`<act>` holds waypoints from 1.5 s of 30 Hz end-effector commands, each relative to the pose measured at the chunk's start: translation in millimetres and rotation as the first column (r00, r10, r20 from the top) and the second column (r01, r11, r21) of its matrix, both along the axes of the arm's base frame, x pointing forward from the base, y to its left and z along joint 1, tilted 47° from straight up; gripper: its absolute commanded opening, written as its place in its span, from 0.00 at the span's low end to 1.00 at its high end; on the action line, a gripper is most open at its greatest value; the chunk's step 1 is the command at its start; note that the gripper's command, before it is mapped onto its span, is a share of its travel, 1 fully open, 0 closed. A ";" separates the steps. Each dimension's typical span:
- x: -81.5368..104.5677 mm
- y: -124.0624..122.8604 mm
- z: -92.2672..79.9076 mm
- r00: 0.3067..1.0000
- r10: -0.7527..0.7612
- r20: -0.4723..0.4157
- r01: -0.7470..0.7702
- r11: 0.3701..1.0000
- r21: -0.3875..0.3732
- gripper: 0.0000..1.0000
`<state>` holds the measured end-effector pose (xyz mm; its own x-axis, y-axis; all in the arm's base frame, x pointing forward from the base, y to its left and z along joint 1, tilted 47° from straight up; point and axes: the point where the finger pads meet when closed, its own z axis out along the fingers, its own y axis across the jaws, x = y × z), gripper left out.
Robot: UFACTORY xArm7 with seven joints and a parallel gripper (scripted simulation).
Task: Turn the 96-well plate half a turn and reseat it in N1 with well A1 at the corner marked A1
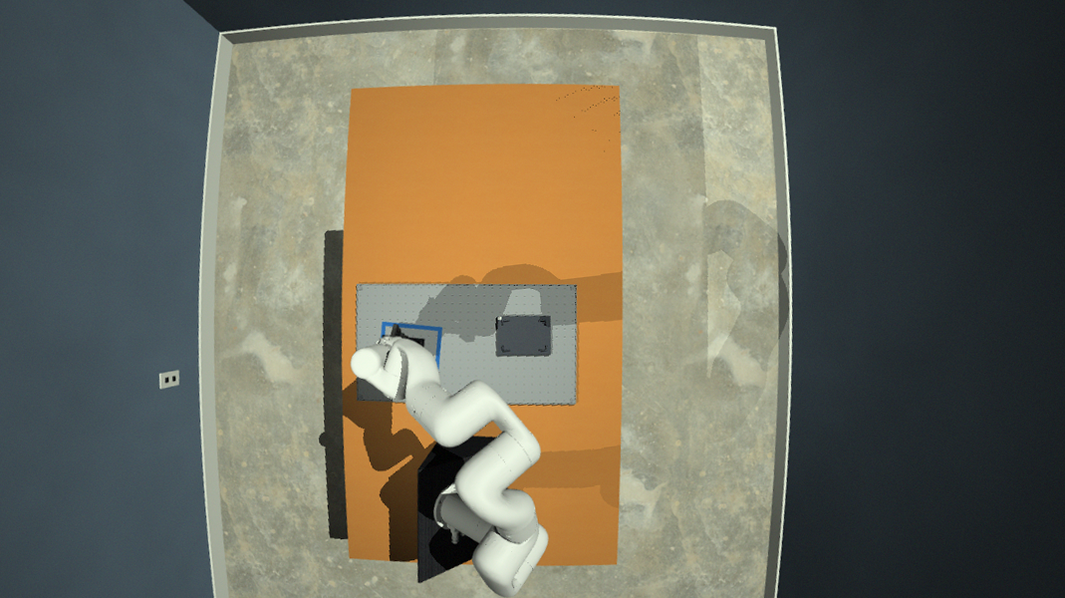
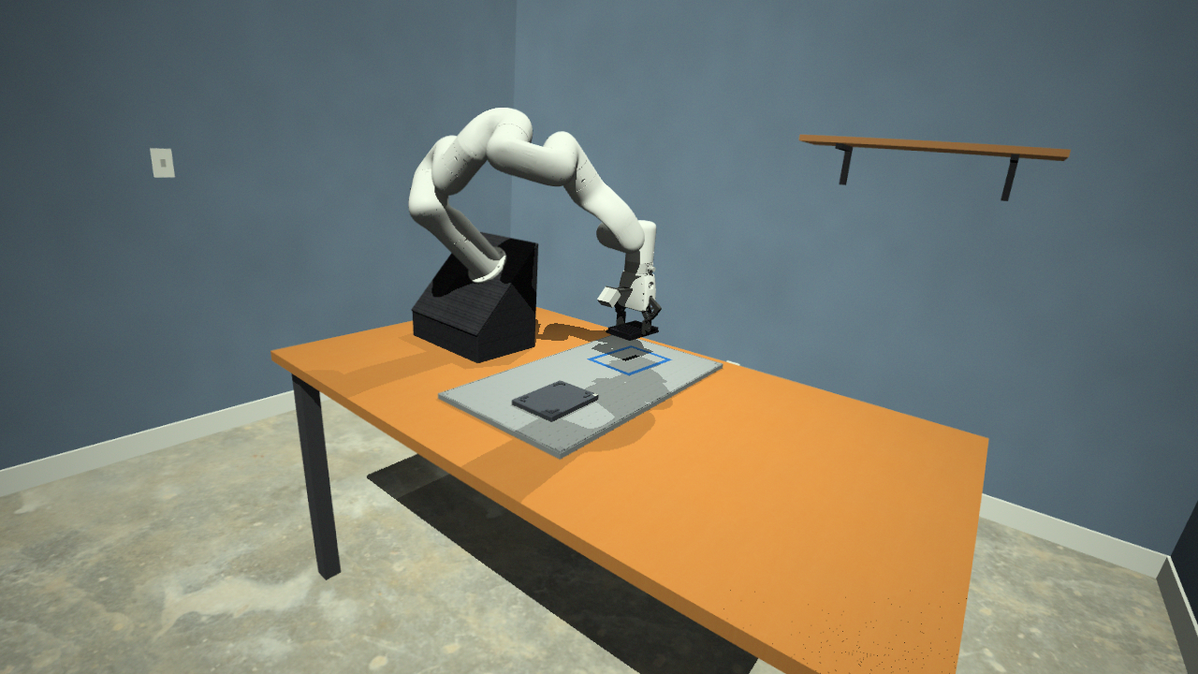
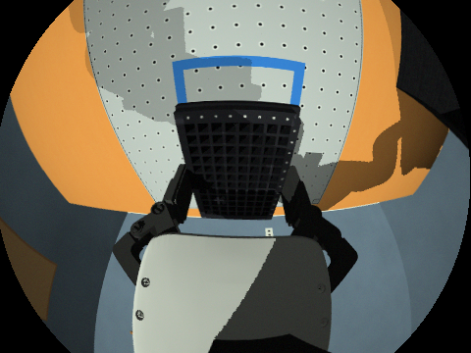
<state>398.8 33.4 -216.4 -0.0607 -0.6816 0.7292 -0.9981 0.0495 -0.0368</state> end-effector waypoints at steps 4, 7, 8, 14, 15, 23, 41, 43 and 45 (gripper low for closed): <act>1.2 2.6 0.4 1.000 0.003 0.002 -0.003 1.000 0.004 0.00; 1.2 2.6 0.4 1.000 0.003 0.002 -0.003 1.000 0.004 0.00; 1.1 2.7 0.3 1.000 0.003 0.002 -0.003 1.000 0.004 0.00; 1.1 2.7 0.3 1.000 0.003 0.002 -0.003 1.000 0.004 0.00; 1.1 2.7 0.3 1.000 0.003 0.002 -0.003 1.000 0.004 0.00; 1.1 1.5 -0.8 1.000 0.003 0.002 -0.003 1.000 0.004 0.00; 0.9 -18.0 -19.1 1.000 0.003 0.002 -0.003 1.000 0.004 0.00; 0.9 -20.5 -21.4 1.000 0.003 0.002 -0.003 1.000 0.004 0.00; 0.8 -22.9 -23.7 1.000 0.003 0.002 -0.003 1.000 0.004 0.00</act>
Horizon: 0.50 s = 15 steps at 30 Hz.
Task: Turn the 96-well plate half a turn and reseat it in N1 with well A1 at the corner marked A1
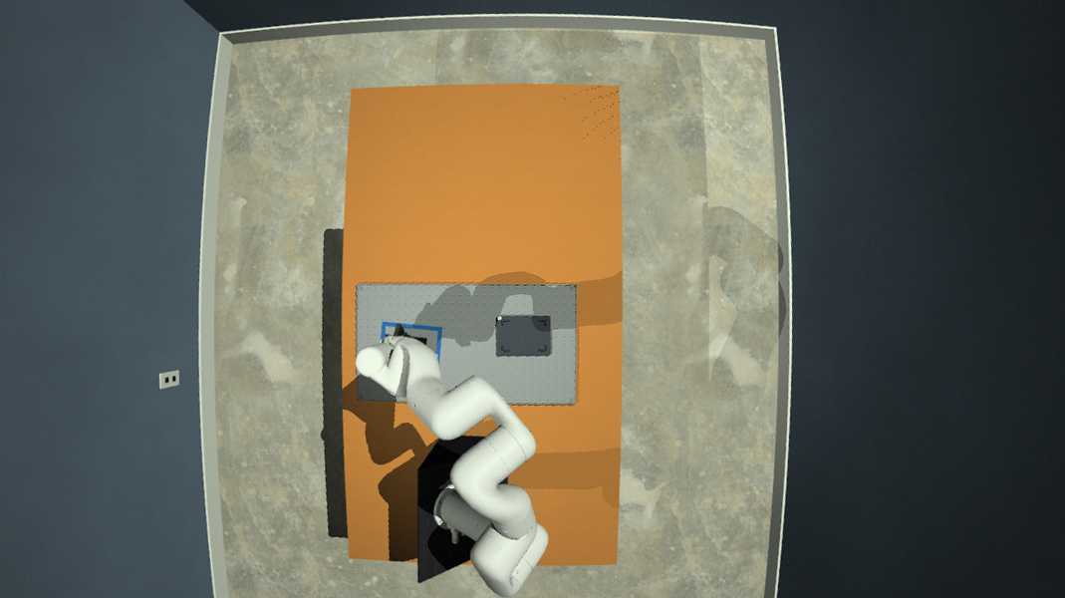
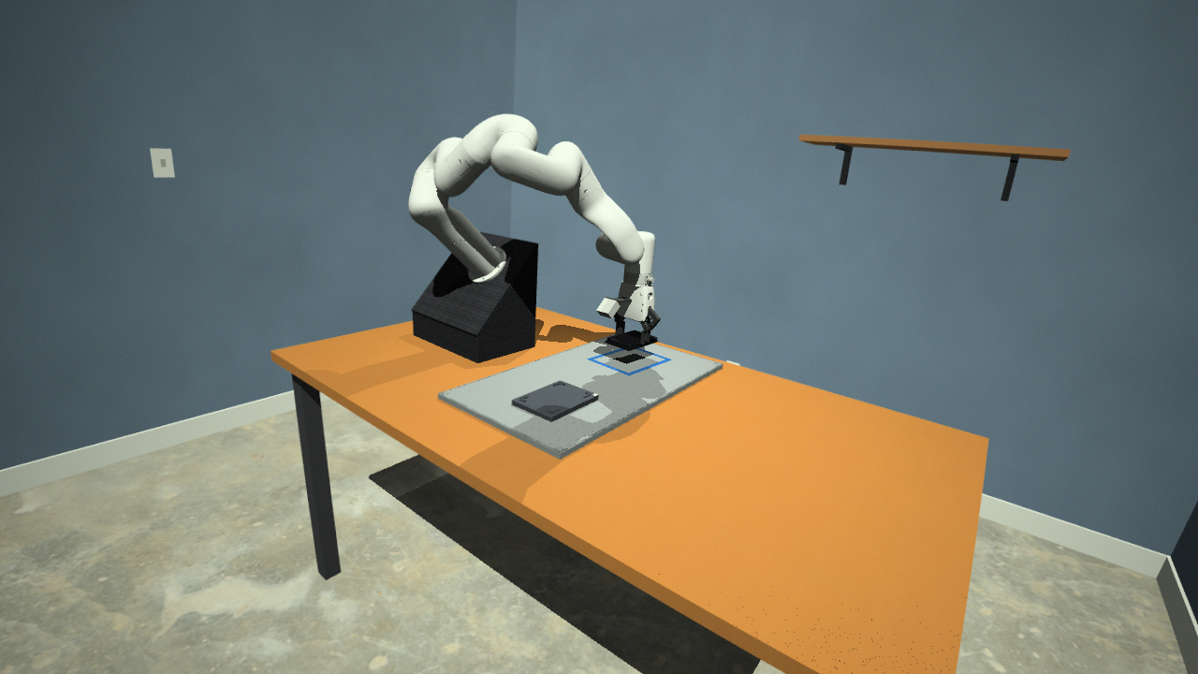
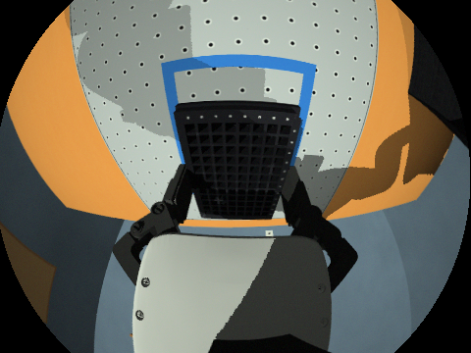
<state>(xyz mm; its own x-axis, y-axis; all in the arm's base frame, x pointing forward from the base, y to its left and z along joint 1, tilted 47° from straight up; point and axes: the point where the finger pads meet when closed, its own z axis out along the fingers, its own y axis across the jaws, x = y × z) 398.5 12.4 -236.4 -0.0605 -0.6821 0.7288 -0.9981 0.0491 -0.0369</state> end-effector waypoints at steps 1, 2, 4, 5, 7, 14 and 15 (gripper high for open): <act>1.1 -3.1 -4.8 1.000 0.002 0.002 -0.002 1.000 0.003 0.00; 1.1 -4.3 -5.9 1.000 0.002 0.002 -0.002 1.000 0.003 0.00; 1.0 -6.8 -8.2 1.000 0.002 0.002 -0.002 1.000 0.003 0.00; 1.0 -8.0 -9.3 1.000 0.002 0.002 -0.002 1.000 0.003 0.00; 1.0 -10.4 -11.6 1.000 0.002 0.002 -0.002 1.000 0.003 0.00; 0.9 -16.5 -17.3 1.000 0.002 0.002 -0.002 1.000 0.003 0.00; 0.9 -17.7 -18.4 1.000 0.002 0.002 -0.002 1.000 0.003 0.00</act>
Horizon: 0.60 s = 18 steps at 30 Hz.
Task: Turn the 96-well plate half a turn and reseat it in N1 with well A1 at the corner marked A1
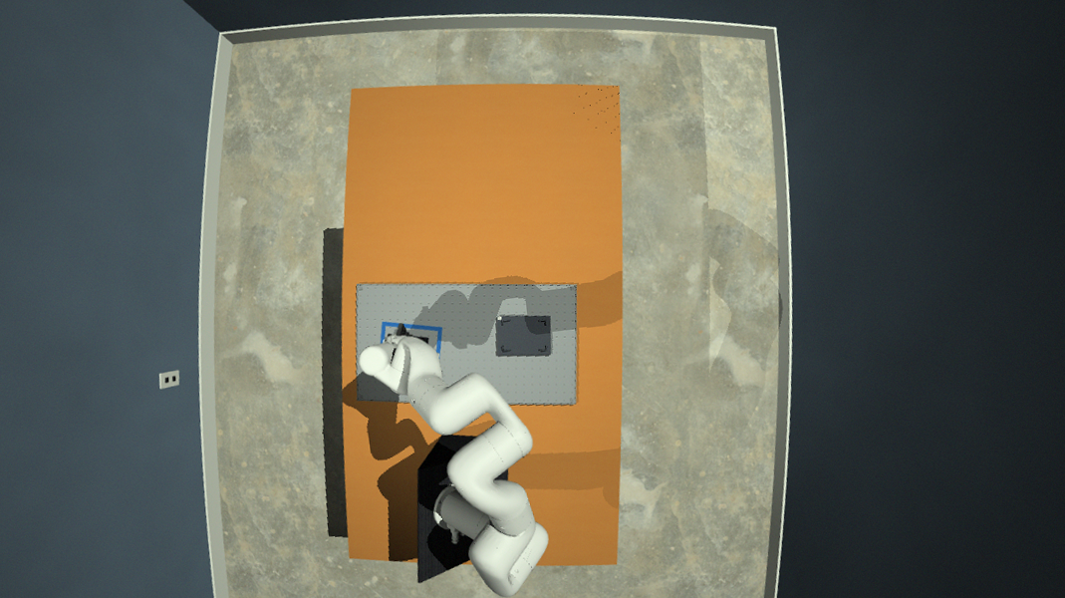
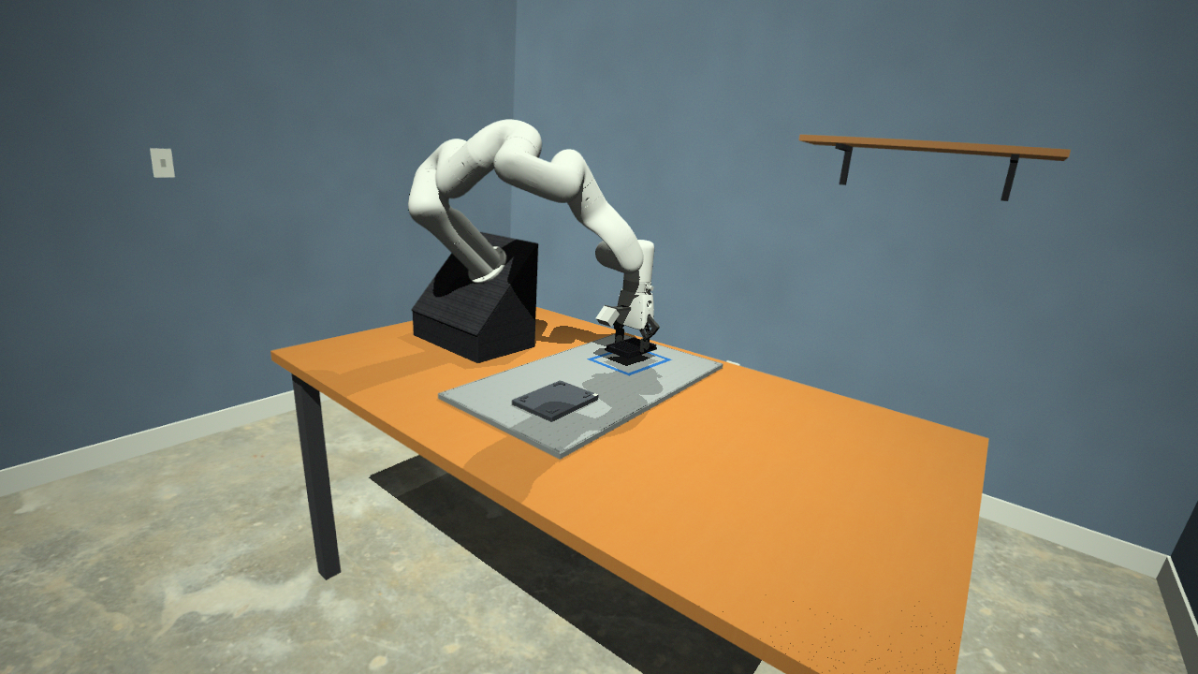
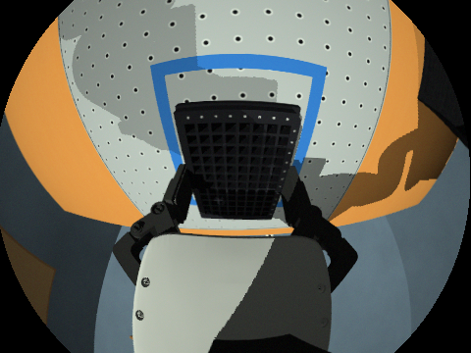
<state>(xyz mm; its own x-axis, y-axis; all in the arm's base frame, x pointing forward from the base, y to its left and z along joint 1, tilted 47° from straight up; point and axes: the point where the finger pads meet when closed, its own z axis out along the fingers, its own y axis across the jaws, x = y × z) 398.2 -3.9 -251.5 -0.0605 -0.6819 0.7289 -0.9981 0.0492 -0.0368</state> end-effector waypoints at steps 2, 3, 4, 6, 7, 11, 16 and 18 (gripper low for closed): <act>1.2 -3.9 -5.6 1.000 0.002 0.002 -0.002 1.000 0.003 0.00; 1.2 -5.1 -6.8 1.000 0.002 0.002 -0.002 1.000 0.003 0.00; 1.2 -6.3 -7.9 1.000 0.002 0.002 -0.002 1.000 0.003 0.00; 1.1 -8.8 -10.2 1.000 0.002 0.002 -0.002 1.000 0.003 0.00; 1.1 -9.7 -11.1 1.000 0.002 0.002 -0.002 1.000 0.003 0.00; 1.1 -9.7 -11.0 1.000 0.002 0.002 -0.002 1.000 0.003 0.00; 1.1 -9.7 -11.1 1.000 0.002 0.002 -0.002 1.000 0.003 0.00; 1.1 -9.7 -11.1 1.000 0.002 0.002 -0.002 1.000 0.003 0.00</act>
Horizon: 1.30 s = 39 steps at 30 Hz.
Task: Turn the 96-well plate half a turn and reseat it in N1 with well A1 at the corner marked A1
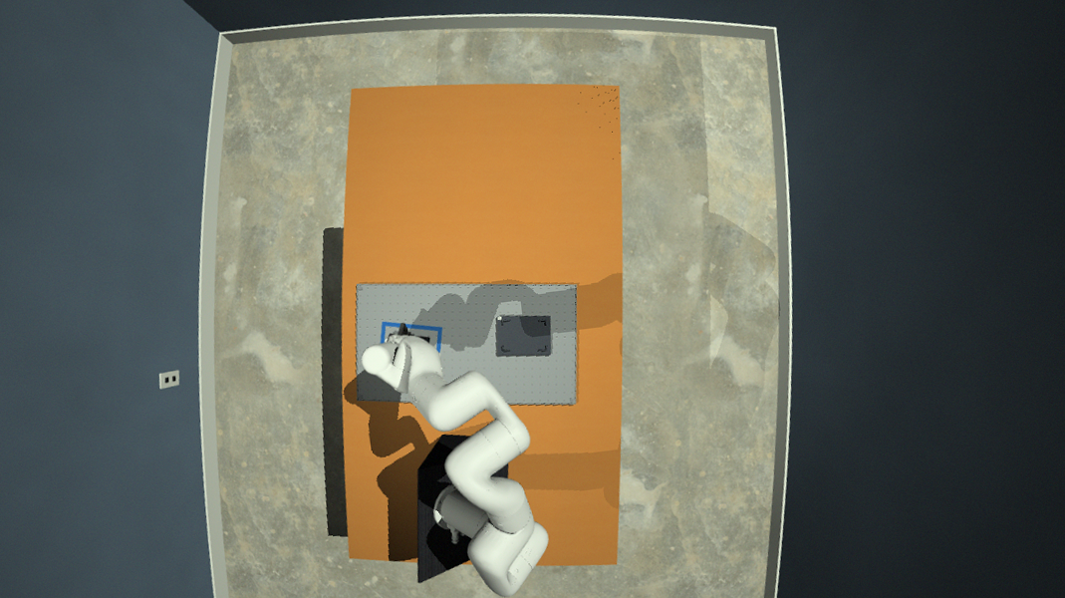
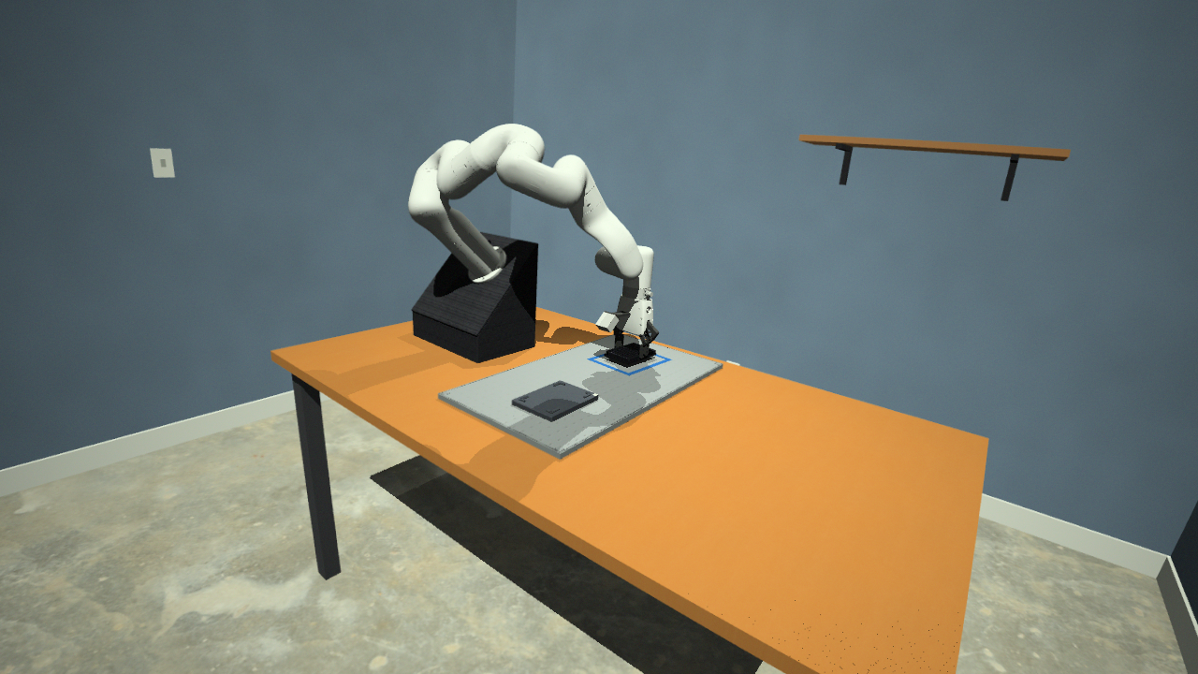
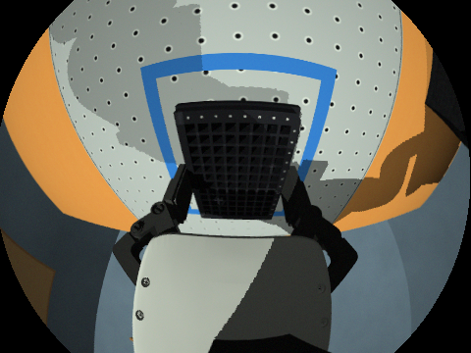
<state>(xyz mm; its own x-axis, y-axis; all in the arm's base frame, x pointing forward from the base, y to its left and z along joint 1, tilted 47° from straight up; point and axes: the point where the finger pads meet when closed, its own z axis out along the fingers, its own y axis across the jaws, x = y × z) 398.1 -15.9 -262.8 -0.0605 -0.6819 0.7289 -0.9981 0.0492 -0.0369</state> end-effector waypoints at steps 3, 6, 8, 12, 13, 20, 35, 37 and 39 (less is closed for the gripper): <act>1.2 2.2 0.2 1.000 0.002 0.002 -0.002 1.000 0.003 0.00; 1.3 2.3 0.2 1.000 0.002 0.002 -0.002 1.000 0.003 0.00; 1.3 2.3 0.2 1.000 0.002 0.002 -0.002 1.000 0.003 0.00; 1.2 2.1 0.1 1.000 0.002 0.002 -0.002 1.000 0.003 0.00; 1.2 2.0 0.0 1.000 0.002 0.002 -0.002 1.000 0.003 0.00; 1.2 1.2 -0.8 1.000 0.002 0.002 -0.002 1.000 0.003 0.00; 1.2 -0.4 -2.3 1.000 0.002 0.002 -0.002 1.000 0.003 0.00; 1.2 -0.7 -2.5 1.000 0.002 0.002 -0.002 1.000 0.003 0.00; 1.2 -0.9 -2.8 1.000 0.002 0.002 -0.002 1.000 0.003 0.00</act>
<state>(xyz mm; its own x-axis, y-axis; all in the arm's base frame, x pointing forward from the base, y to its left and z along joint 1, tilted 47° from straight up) 397.9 -18.9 -265.5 -0.0605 -0.6816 0.7292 -0.9981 0.0494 -0.0366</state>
